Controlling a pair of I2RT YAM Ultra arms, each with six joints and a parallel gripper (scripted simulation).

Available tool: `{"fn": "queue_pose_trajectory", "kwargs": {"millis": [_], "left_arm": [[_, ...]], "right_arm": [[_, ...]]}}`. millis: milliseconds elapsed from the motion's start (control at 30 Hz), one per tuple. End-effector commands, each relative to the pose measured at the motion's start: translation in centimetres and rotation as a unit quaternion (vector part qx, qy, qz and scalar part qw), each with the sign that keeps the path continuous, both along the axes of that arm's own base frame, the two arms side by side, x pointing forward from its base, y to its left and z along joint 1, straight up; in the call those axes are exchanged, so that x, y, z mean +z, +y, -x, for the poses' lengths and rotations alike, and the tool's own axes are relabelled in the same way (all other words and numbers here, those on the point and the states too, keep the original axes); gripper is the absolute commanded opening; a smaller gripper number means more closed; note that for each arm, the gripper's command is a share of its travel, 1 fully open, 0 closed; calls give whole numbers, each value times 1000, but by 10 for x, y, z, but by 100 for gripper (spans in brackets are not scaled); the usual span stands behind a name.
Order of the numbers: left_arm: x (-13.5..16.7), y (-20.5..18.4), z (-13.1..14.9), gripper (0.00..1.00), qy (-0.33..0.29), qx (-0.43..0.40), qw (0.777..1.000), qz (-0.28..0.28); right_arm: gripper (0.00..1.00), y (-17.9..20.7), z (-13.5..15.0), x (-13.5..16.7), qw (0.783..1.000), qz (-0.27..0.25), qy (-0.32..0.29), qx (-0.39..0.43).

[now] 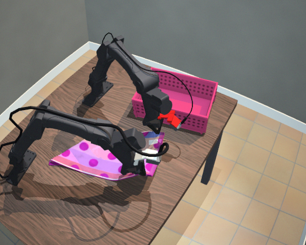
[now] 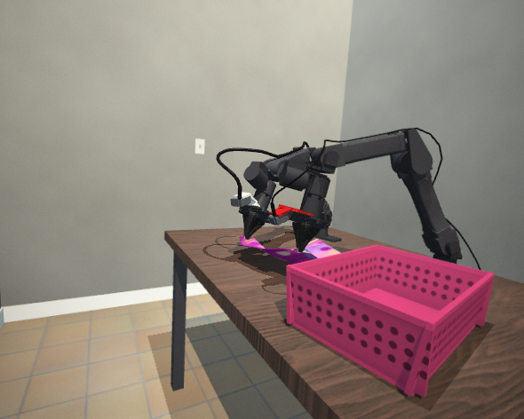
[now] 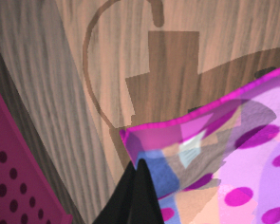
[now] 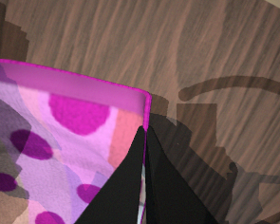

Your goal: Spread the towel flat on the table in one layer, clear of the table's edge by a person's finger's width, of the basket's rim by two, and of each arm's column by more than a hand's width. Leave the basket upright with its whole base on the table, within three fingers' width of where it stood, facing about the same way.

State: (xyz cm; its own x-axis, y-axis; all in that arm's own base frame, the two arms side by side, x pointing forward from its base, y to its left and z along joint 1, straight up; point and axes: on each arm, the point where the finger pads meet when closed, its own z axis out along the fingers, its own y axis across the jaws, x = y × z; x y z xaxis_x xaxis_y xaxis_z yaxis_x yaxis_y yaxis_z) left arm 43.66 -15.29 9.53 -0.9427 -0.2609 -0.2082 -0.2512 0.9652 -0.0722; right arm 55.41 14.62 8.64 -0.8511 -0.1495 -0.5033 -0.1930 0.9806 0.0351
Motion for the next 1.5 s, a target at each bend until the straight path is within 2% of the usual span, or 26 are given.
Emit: {"fn": "queue_pose_trajectory", "kwargs": {"millis": [0, 133, 167, 233, 267, 333, 367, 500, 533, 600, 633, 700, 733, 833, 867, 933, 967, 1100, 1133, 1200, 1233, 1300, 1333, 1400, 1433, 1467], "left_arm": [[34, 0, 5, 0, -22, -22, 999, -10], [54, 0, 11, 0, -33, -36, 999, -11], [76, -1, 17, 0, -44, -52, 998, -11], [76, -1, 17, 0, -44, -52, 998, -11], [100, -1, 24, 0, -57, -70, 996, -12], [100, 1, 24, 0, -57, -68, 996, -13], [124, -1, 31, 0, -70, -88, 994, -13], [124, -1, 31, 0, -70, -88, 994, -13], [140, -3, 36, 0, -71, -108, 991, -18], [135, -3, 35, 0, -65, -108, 992, -20], [166, -3, 43, 0, -85, -128, 988, -18], [165, -3, 43, 0, -84, -128, 988, -19], [186, -4, 48, 0, -94, -148, 984, -21], [186, -2, 47, 0, -94, -145, 985, -21], [226, -3, 60, 0, -146, -166, 975, -14], [226, -3, 60, 0, -146, -166, 975, -14], [251, -2, 68, 0, -180, -182, 967, -13], [237, -1, 59, 0, -167, -179, 970, -19], [275, -2, 75, 0, -221, -197, 955, -11], [279, -5, 70, 0, -240, -198, 950, -7], [303, -5, 77, 0, -277, -210, 938, -5], [289, -5, 77, 0, -266, -215, 940, -9], [311, -5, 83, 0, -303, -226, 926, -6], [311, -1, 81, 0, -312, -222, 924, -8], [332, -6, 88, 0, -348, -239, 906, -2], [332, -6, 88, 0, -356, -241, 903, 3]], "right_arm": [[0, 1, 2, 47, 1000, 3, -25, 4], [0, 2, 8, 68, 1000, 3, -27, 7], [0, 2, 14, 90, 999, 3, -33, 10], [0, 1, 14, 90, 999, 3, -33, 9], [0, 2, 21, 113, 999, 2, -41, 12], [0, -1, 20, 113, 999, 2, -41, 9], [0, 1, 28, 138, 999, 0, -50, 14], [0, -1, 27, 138, 999, 0, -50, 13], [0, 1, 35, 163, 998, -2, -61, 17], [0, 2, 32, 151, 999, 1, -51, 17], [0, 0, 42, 188, 997, -4, -77, 19], [0, 0, 42, 188, 997, -4, -77, 19], [0, 0, 49, 214, 995, -10, -102, 22], [0, -4, 48, 214, 995, -9, -102, 18], [0, -1, 56, 239, 991, -16, -130, 24], [0, -1, 56, 239, 991, -16, -130, 24], [0, 0, 59, 269, 984, -27, -175, 26], [0, -6, 55, 262, 985, -23, -167, 20], [0, -3, 65, 282, 980, -30, -194, 27], [0, -3, 65, 277, 981, -28, -188, 26], [0, -1, 73, 318, 970, -41, -237, 31], [0, -2, 72, 318, 970, -41, -237, 30], [0, -2, 79, 336, 963, -47, -262, 34], [0, -5, 78, 340, 962, -47, -267, 30], [0, -2, 82, 344, 956, -52, -286, 35], [0, -4, 82, 344, 956, -52, -286, 34]]}}
